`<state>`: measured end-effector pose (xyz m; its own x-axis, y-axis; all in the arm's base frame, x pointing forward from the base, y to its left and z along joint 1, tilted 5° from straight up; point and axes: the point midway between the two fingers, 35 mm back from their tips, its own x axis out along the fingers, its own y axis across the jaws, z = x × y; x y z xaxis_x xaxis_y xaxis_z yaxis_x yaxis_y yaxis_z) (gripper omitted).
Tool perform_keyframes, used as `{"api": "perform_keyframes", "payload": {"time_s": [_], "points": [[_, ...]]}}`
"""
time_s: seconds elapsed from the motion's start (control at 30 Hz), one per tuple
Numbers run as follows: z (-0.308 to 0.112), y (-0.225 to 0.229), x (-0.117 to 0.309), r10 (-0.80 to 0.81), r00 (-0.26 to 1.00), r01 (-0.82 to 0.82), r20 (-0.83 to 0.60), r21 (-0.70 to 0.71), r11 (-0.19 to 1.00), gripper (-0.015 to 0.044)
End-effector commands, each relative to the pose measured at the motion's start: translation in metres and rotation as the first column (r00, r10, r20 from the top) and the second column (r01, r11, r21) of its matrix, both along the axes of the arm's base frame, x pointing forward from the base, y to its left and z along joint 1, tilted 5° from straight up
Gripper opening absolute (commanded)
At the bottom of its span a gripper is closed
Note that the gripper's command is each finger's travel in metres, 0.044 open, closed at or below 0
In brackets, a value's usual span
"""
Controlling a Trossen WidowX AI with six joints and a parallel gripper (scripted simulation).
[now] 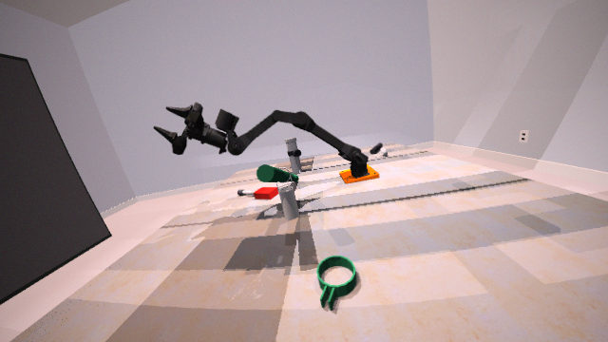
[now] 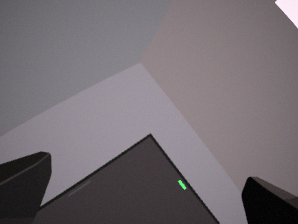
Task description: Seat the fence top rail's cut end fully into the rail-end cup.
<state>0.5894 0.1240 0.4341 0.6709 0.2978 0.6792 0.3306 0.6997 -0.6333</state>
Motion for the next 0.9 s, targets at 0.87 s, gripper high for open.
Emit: {"api": "perform_keyframes", "payload": {"time_s": [0.87], "points": [[-0.08, -0.17, -0.15, 0.15, 0.319, 0.463, -0.936, 0.292, 0.837, 0.044]]}}
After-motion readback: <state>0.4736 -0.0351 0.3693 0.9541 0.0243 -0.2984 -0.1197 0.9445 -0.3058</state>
